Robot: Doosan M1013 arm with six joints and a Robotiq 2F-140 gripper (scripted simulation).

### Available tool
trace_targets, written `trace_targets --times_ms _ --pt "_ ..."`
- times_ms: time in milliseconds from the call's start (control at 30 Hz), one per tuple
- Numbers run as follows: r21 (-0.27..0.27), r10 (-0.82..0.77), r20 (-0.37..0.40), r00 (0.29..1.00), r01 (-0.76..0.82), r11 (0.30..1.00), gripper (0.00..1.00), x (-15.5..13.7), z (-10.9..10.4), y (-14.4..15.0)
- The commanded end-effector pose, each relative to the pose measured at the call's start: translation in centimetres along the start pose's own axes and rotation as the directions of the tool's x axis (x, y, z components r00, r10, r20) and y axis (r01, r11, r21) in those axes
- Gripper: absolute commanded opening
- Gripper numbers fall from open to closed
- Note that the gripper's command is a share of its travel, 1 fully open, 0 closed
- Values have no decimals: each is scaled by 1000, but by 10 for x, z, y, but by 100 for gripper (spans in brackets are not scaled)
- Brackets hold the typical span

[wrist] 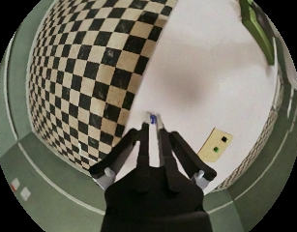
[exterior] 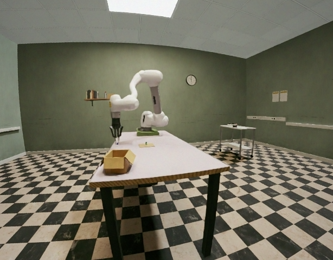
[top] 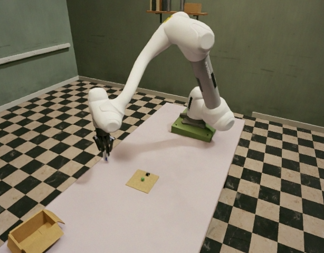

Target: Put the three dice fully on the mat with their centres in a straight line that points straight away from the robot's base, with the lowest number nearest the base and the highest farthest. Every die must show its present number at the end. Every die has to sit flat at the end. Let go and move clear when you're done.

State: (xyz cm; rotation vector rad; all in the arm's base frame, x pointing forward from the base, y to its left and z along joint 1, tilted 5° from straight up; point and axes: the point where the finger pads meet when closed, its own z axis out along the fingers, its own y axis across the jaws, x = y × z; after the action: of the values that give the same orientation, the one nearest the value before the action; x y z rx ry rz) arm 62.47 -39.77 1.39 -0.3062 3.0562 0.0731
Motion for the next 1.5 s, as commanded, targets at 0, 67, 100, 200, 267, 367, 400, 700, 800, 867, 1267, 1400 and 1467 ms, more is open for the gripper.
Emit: trace_targets --times_ms 0,67,100,200,267,367,400,700,800,867,1267,1400,1467 --pt "1 0 1 1000 0 1000 16 0 -23 0" --pt "1 0 1 1000 0 1000 16 0 -31 0" --pt "1 0 1 1000 0 1000 16 0 -31 0" --pt "1 0 1 1000 0 1000 16 0 -54 0" --pt "1 0 1 1000 0 1000 16 0 -67 0" --pt "1 0 1 1000 0 1000 16 0 -79 0" --pt "1 0 1 1000 0 1000 16 0 -82 0" --pt "1 0 1 1000 0 1000 16 0 -83 0" --pt "1 2 1 1000 -2 1000 16 -1 -83 0" --pt "1 27 1 1000 -27 1000 16 -14 -84 14" --pt "2 242 1 970 -242 970 16 -109 -86 140" --pt "1 287 1 958 -287 958 16 -126 -86 170" --pt "1 325 1 946 -325 946 16 -139 -87 195"
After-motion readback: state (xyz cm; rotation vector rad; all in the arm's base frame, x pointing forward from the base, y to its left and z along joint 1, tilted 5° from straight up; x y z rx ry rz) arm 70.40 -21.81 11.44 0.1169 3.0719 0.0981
